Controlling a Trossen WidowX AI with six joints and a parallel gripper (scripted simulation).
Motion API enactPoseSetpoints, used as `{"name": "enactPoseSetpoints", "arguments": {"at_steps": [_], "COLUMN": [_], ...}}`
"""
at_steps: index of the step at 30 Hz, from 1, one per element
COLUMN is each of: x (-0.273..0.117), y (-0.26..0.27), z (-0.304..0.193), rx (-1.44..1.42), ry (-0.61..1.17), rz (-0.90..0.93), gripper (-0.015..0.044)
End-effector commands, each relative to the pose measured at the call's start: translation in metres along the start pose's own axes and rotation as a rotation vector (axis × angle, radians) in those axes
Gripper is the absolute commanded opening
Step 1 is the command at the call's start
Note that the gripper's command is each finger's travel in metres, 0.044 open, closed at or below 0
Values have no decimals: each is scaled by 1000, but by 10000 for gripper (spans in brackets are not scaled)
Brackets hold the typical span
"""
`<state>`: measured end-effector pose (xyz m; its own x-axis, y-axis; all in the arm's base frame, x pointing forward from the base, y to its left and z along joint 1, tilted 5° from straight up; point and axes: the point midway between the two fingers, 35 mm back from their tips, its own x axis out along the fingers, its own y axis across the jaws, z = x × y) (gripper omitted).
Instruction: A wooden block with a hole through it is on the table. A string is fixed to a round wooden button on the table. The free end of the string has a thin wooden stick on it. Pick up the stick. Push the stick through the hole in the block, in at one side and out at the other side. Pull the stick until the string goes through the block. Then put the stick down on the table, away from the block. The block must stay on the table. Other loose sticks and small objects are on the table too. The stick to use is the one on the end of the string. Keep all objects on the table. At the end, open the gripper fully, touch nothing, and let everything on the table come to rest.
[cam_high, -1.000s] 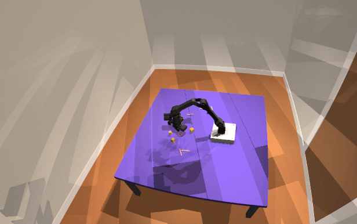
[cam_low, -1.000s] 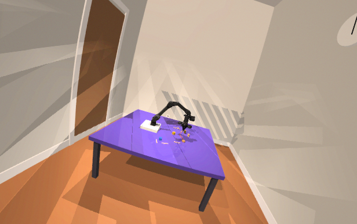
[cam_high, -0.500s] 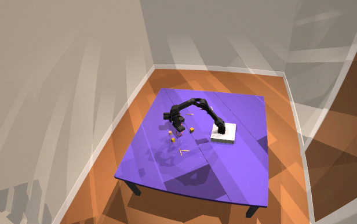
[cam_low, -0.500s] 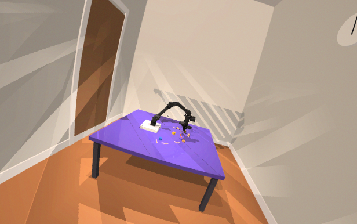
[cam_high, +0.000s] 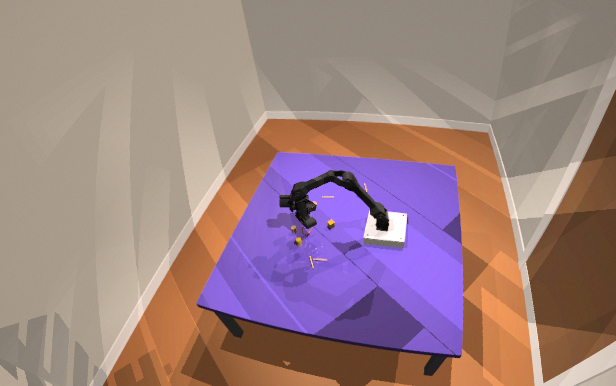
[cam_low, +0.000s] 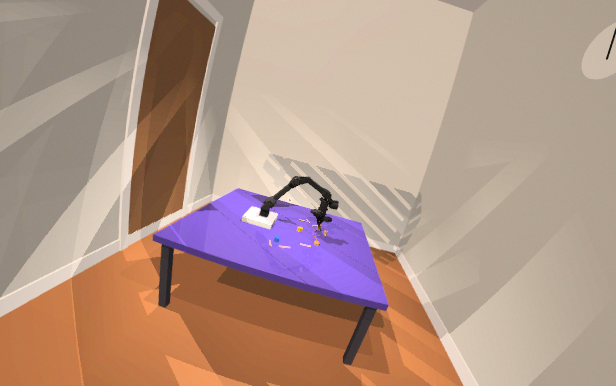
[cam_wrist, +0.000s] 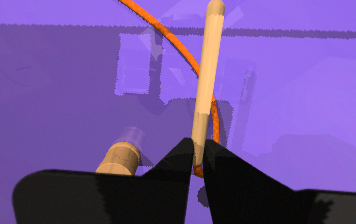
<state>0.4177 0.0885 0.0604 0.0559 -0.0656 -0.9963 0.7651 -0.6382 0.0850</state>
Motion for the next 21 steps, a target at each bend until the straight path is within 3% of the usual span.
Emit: {"name": "enactPoseSetpoints", "arguments": {"at_steps": [1,21], "x": [-1,-2], "y": [1,2], "z": [-6,-32], "rx": [2,5], "ry": [1,4], "rz": [4,3], "gripper": [0,0]}}
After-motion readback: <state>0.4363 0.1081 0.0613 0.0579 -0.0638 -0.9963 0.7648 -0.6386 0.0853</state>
